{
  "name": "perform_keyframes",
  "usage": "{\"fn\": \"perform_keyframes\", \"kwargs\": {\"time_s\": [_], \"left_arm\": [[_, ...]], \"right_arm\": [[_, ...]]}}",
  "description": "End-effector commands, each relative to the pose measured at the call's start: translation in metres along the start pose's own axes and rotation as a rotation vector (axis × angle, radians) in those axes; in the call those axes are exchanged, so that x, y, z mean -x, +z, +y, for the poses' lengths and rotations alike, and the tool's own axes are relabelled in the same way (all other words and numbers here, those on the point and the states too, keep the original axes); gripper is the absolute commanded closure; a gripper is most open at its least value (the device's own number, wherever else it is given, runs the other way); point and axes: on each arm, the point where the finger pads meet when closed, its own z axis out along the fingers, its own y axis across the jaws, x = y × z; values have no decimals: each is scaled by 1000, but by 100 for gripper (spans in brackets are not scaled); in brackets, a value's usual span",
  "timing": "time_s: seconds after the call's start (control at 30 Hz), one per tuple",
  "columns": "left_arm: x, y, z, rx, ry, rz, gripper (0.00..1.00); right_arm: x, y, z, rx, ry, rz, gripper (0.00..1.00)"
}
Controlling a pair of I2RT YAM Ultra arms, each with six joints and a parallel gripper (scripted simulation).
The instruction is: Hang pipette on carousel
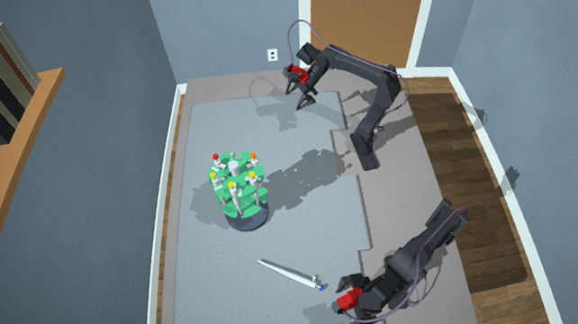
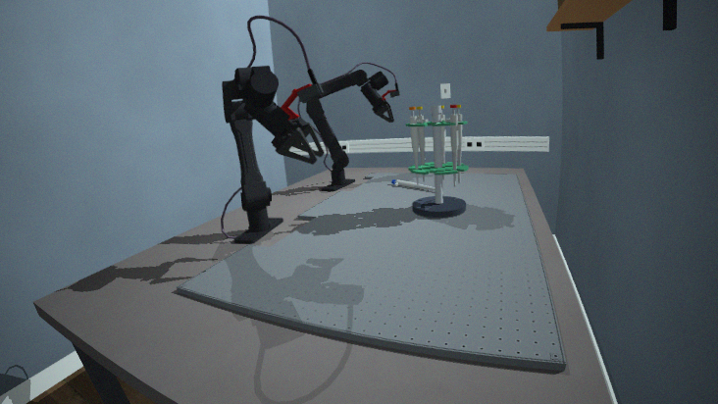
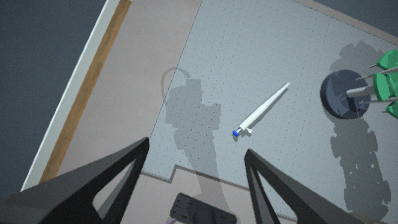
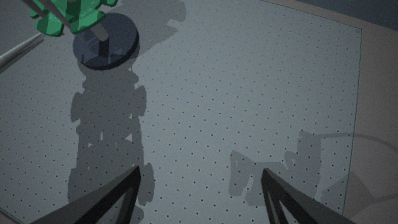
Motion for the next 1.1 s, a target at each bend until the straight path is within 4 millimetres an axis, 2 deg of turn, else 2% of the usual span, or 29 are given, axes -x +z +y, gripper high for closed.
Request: {"fn": "perform_keyframes", "kwargs": {"time_s": [0.0, 0.1, 0.13, 0.33, 0.37, 0.4, 0.47, 0.83, 0.87, 1.03, 1.07], "left_arm": [[24, 15, -12, -96, 143, -83, 0], [27, 35, -20, -166, 230, -102, 0], [27, 36, -15, -177, 242, -109, 0], [29, 68, -28, -309, 406, -171, 0], [29, 68, -28, -331, 433, -182, 0], [41, 58, -26, -318, 463, -219, 0], [33, 58, -31, -326, 457, -200, 0], [33, 58, -31, -326, 457, -200, 0], [39, 65, -36, -324, 453, -172, 46], [26, 88, -65, -350, 387, 24, 46], [26, 88, -65, -350, 387, 24, 46]], "right_arm": [[11, -6, -4, -15, -22, -37, 0], [11, -6, -4, -15, -22, -37, 0], [11, -6, -4, -15, -22, -37, 0], [11, -6, -4, -15, -22, -37, 0], [11, -6, -4, -15, -22, -37, 0], [11, -6, -4, -15, -22, -37, 0], [11, -6, -4, -15, -22, -37, 0], [11, -6, -4, -15, -22, -37, 0], [11, -6, -4, -15, -22, -37, 0], [11, -6, -4, -15, -22, -37, 0], [11, -6, -4, -15, -22, -37, 0]]}}
